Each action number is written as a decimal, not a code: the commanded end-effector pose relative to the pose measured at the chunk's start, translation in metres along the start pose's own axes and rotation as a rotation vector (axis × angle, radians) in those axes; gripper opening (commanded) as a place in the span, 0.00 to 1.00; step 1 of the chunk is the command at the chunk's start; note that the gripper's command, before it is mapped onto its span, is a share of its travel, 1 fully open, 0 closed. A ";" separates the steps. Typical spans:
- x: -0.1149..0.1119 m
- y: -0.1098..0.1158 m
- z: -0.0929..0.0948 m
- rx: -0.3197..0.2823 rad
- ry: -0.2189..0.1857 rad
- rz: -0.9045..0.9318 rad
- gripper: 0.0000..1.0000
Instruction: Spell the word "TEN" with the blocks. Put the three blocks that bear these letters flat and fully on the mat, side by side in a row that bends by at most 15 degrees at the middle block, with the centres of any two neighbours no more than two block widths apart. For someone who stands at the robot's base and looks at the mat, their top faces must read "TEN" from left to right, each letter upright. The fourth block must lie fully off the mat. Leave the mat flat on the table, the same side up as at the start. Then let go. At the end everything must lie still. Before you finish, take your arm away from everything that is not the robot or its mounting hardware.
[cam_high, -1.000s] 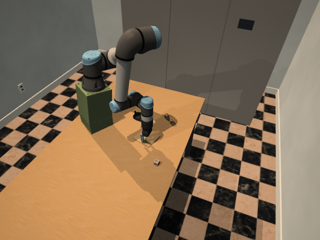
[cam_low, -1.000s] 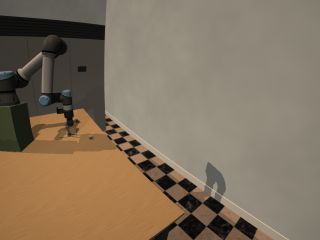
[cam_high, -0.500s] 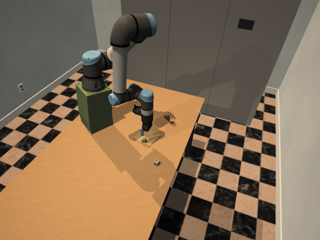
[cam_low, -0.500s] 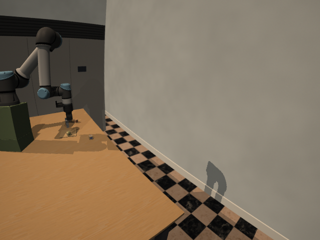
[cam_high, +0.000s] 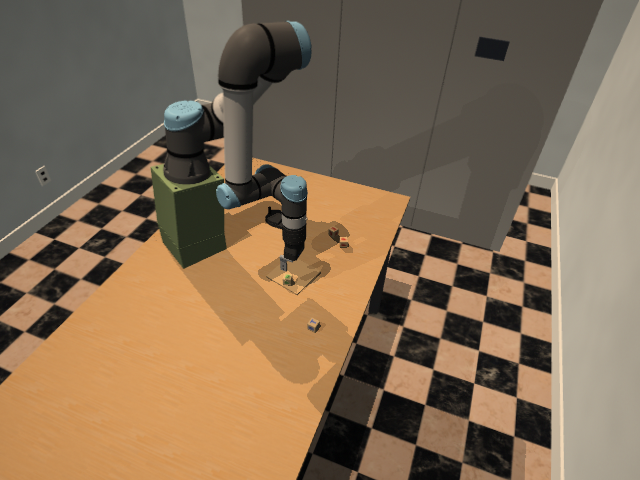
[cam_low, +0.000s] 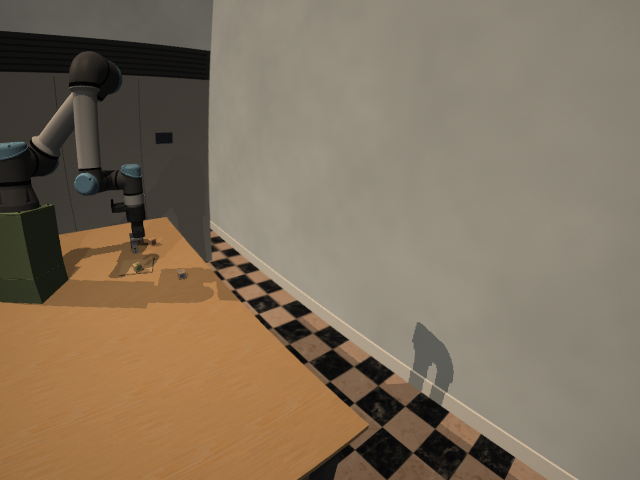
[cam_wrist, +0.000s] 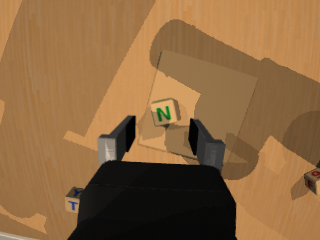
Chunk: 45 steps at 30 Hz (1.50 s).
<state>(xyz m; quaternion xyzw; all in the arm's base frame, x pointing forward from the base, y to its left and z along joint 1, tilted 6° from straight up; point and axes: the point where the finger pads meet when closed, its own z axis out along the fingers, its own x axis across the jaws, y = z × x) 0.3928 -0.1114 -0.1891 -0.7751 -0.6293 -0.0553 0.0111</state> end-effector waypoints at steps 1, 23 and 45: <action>0.000 0.000 0.000 -0.001 0.000 0.000 1.00; 0.000 0.001 0.000 -0.001 0.000 0.022 1.00; -0.004 0.012 0.001 -0.001 0.000 0.273 1.00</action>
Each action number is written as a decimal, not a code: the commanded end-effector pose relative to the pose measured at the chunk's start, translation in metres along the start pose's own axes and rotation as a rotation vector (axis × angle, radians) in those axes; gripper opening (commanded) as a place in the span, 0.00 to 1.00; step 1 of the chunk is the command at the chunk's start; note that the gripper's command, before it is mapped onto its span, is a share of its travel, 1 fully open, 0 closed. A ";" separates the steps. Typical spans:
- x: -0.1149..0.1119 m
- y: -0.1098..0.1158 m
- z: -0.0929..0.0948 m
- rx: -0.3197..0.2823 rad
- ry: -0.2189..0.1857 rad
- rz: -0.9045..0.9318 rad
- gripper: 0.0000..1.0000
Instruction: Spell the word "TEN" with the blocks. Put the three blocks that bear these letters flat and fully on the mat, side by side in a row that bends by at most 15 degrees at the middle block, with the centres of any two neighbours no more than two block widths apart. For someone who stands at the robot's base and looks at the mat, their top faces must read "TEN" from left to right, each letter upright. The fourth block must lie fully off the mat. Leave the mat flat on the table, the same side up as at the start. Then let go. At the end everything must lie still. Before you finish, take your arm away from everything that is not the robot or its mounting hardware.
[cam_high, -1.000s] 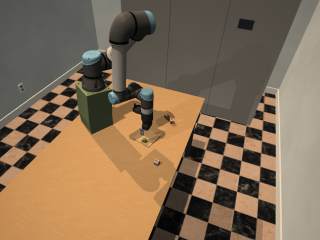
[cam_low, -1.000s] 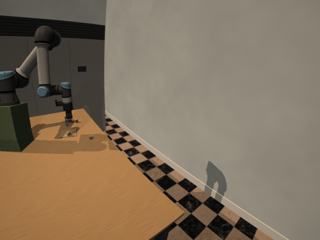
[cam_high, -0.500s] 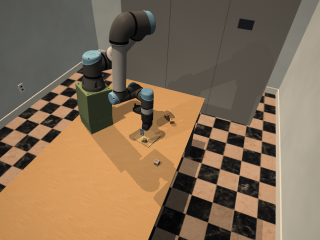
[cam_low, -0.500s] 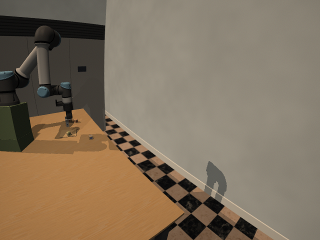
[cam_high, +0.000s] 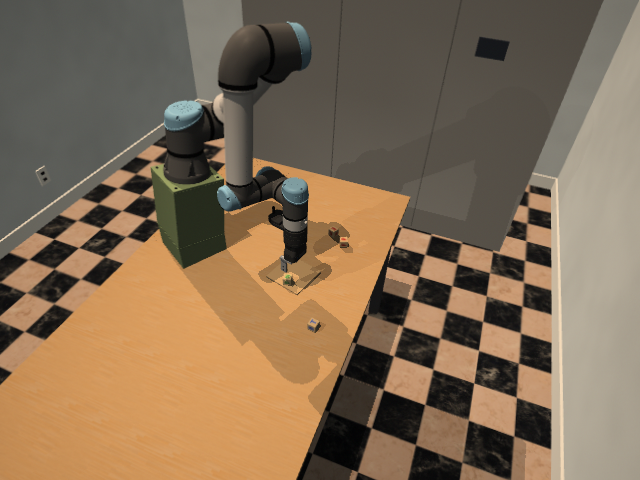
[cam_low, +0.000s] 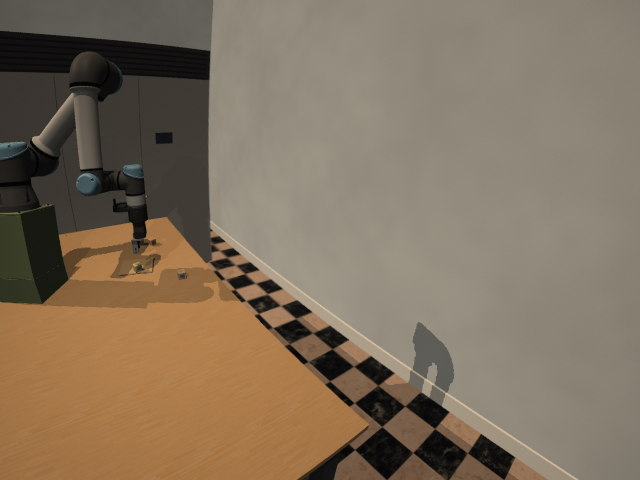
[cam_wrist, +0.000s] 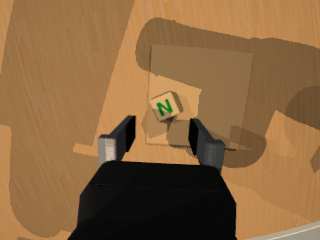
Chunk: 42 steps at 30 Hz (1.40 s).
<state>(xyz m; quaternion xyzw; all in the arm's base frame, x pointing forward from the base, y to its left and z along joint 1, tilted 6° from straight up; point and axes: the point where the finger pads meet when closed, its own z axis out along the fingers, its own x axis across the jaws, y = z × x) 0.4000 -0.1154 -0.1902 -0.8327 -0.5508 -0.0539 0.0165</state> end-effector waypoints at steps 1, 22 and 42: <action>-0.001 0.005 0.000 -0.001 0.000 0.102 1.00; -0.005 0.031 0.003 -0.001 0.000 0.595 1.00; -0.012 0.059 0.004 -0.001 0.000 1.058 1.00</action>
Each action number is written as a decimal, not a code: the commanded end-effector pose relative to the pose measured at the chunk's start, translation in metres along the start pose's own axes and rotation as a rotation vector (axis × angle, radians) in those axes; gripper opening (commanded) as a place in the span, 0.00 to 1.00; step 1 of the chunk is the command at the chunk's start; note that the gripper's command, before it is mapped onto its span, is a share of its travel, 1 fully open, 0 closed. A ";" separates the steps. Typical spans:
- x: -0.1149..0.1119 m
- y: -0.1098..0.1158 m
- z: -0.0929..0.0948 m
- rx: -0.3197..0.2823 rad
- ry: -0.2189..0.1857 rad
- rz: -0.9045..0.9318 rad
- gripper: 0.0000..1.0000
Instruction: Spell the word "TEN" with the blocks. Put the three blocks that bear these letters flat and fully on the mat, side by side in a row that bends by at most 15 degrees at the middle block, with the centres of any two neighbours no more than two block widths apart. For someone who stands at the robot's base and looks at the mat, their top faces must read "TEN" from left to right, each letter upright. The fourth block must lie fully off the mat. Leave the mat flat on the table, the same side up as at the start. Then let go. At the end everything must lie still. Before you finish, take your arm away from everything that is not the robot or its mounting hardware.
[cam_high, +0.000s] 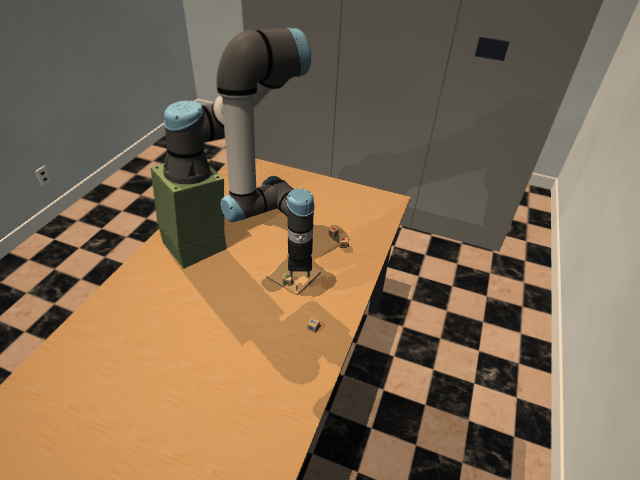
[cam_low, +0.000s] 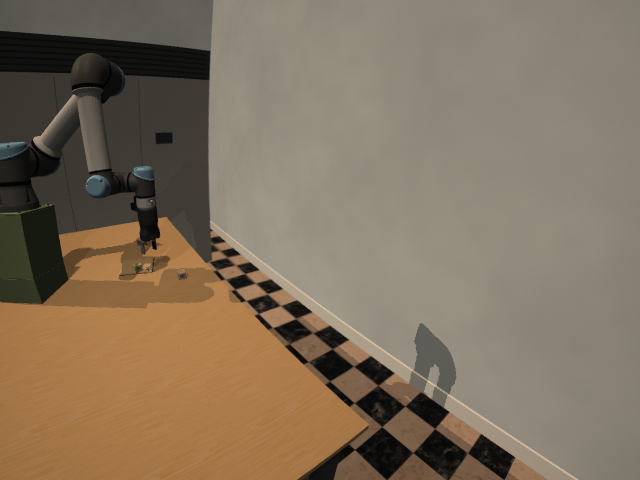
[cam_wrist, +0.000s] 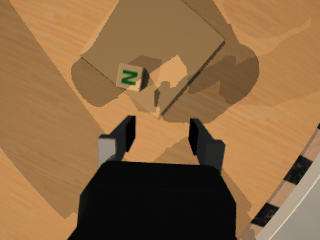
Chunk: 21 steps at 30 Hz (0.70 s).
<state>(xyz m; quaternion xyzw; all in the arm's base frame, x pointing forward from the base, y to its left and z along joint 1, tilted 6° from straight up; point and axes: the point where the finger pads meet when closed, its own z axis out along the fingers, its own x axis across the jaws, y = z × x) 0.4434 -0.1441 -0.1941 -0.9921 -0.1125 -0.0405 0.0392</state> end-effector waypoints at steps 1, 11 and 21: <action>0.006 0.008 0.000 -0.001 0.001 0.139 1.00; 0.014 0.021 0.000 -0.001 0.001 0.363 1.00; 0.023 0.036 0.001 -0.001 0.001 0.603 1.00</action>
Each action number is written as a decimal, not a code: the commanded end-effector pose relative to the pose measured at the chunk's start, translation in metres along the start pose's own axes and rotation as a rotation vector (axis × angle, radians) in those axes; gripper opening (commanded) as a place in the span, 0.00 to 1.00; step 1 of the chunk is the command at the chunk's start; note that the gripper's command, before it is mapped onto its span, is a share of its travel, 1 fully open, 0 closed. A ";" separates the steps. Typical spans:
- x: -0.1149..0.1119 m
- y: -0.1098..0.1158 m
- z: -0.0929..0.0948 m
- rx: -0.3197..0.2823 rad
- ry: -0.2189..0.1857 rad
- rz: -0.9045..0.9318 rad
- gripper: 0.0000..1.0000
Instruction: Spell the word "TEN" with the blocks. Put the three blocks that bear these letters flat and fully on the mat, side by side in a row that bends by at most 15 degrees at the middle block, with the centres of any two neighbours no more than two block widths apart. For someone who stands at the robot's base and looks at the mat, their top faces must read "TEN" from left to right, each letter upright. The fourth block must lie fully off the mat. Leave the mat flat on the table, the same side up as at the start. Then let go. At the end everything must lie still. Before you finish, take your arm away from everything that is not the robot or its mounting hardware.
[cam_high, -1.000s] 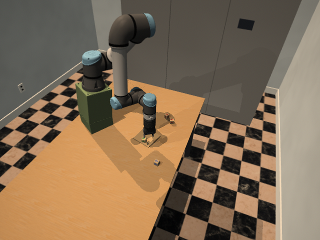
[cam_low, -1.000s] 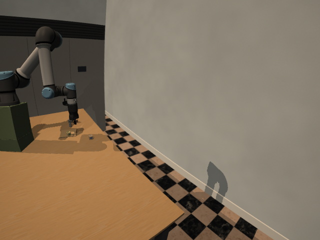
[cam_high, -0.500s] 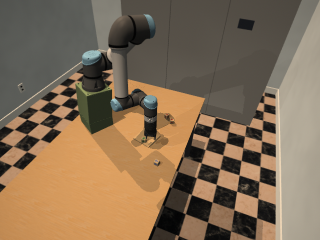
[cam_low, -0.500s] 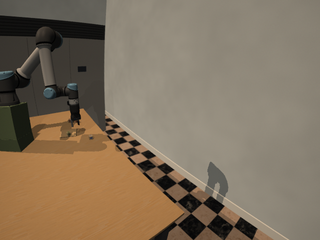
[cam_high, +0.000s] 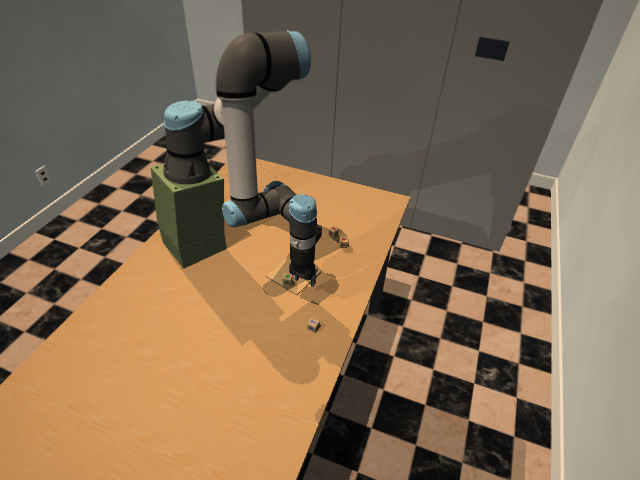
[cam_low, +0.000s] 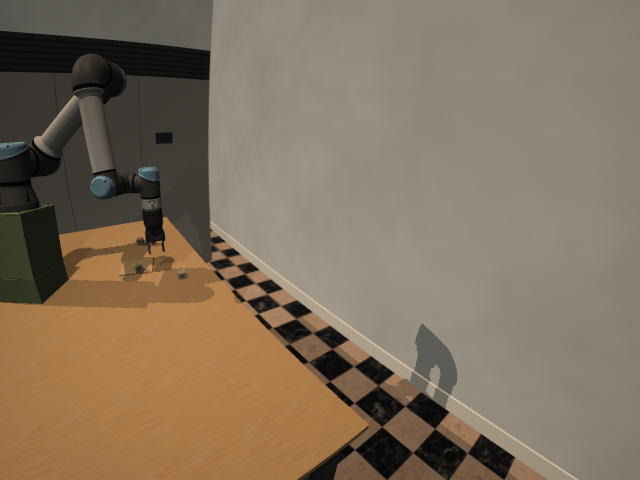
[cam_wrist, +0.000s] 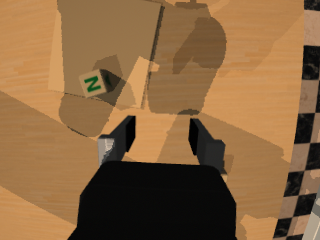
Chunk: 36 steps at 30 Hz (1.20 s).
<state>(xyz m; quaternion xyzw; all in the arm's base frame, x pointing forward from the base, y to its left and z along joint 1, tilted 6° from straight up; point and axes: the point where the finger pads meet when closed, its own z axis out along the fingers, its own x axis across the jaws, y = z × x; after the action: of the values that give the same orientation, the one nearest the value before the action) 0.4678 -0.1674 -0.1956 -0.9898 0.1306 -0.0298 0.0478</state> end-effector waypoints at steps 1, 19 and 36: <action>0.007 0.005 0.000 -0.001 0.001 0.115 1.00; 0.030 0.024 0.000 0.000 0.002 0.507 1.00; 0.051 0.047 0.000 0.000 0.002 0.898 1.00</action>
<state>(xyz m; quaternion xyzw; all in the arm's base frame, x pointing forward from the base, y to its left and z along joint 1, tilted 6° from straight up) 0.5022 -0.2202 -0.1980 -0.8533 0.5184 -0.0080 0.0558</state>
